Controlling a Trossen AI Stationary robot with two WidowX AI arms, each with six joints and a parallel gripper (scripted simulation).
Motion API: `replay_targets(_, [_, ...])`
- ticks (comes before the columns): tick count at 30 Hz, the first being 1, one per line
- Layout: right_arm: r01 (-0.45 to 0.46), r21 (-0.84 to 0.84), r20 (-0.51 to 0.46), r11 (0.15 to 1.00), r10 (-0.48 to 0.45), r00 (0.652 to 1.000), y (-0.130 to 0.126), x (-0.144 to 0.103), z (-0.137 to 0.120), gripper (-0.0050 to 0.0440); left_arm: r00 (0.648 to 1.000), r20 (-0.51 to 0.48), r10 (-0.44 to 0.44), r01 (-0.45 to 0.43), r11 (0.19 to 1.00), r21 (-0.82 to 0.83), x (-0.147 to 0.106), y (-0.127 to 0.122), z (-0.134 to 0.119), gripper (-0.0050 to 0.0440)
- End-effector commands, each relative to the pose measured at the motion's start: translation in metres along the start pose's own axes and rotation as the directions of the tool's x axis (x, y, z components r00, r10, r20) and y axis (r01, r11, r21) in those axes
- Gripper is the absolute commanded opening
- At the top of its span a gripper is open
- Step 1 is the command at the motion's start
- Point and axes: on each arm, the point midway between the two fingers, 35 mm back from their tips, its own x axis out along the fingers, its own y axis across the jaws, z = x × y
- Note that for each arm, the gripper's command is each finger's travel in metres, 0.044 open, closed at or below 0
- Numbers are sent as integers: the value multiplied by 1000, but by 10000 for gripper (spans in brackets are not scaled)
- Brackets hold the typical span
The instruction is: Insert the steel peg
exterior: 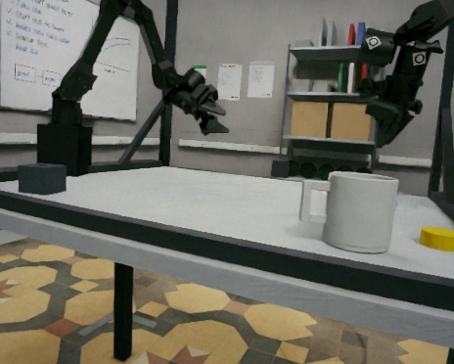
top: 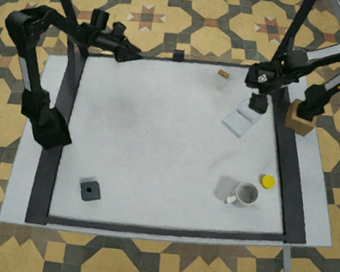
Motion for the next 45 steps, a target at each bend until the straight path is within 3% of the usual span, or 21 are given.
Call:
replay_targets(1, [-30,69,-34,997,33,999,-18,28,15,440,1000,-18,22,-25,982,-189,6,3,-2,180])
replay_targets(4, [-36,80,-42,996,39,998,-22,34,16,440,999,-22,25,-30,972,-233,7,3,-3,180])
replay_targets(6, [-50,122,-51,991,56,997,-37,47,23,440,999,-34,34,-44,937,-347,11,5,-4,180])
replay_targets(13, [-84,205,-92,975,104,990,-74,86,23,440,996,-68,58,-88,769,-633,20,10,-10,180])
replay_targets(19, [-106,284,-88,953,136,987,-114,110,29,440,992,-95,78,-123,566,-815,28,15,-14,180])
replay_targets(21, [-106,284,-88,953,136,987,-114,110,29,440,992,-95,78,-123,566,-815,28,15,-14,180])
replay_targets(32, [-138,390,-75,910,180,981,-183,144,24,440,982,-149,118,-155,51,-987,42,23,-25,180])
replay_targets(36, [-145,419,-55,896,185,981,-206,149,26,440,977,-166,130,-149,-133,-980,47,26,-29,180])
replay_targets(38, [-145,419,-55,896,185,981,-206,149,26,440,977,-166,130,-149,-133,-980,47,26,-29,180])
replay_targets(45, [-158,462,-30,873,194,981,-244,157,22,440,967,-201,154,-105,-476,-873,56,32,-37,180])
